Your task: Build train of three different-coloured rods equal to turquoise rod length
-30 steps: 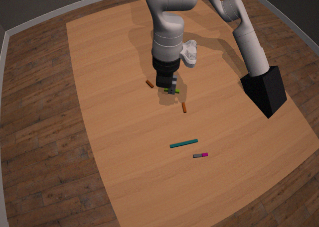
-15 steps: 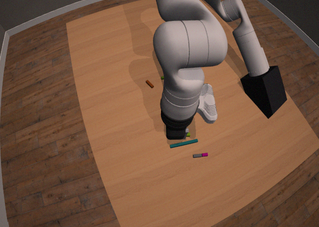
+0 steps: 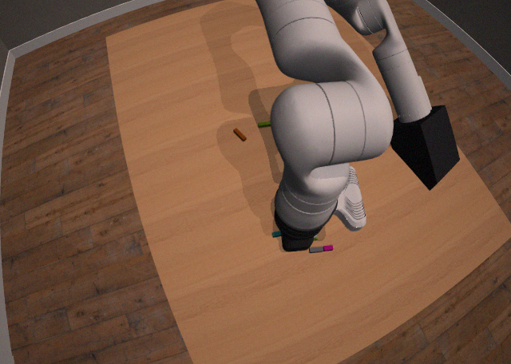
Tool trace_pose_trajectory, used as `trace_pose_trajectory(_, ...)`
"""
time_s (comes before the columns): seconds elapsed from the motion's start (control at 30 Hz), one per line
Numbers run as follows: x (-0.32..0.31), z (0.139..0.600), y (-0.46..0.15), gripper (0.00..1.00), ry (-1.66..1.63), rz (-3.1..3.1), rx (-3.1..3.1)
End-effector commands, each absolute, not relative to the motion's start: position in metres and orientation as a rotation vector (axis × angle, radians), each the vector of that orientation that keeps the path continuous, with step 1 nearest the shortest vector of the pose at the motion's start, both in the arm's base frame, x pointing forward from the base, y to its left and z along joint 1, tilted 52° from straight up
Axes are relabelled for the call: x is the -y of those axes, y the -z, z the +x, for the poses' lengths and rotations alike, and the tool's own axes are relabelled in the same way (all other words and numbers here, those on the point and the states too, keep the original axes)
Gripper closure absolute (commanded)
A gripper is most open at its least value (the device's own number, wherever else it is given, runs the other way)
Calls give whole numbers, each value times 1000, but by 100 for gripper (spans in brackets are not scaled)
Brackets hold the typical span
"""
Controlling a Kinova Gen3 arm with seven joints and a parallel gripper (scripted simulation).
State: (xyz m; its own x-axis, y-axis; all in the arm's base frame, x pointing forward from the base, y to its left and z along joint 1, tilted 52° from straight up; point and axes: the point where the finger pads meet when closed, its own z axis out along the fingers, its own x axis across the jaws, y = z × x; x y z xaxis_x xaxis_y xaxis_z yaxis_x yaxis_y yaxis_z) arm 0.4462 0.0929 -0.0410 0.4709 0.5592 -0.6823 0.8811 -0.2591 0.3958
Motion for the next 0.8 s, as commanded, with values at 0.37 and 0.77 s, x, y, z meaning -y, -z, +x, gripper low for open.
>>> trace_pose_trajectory(0.37,-90,446,44,76,530,1948,-1199)
trace_pose_trajectory(0.77,-64,448,65,76,530,1948,-1199)
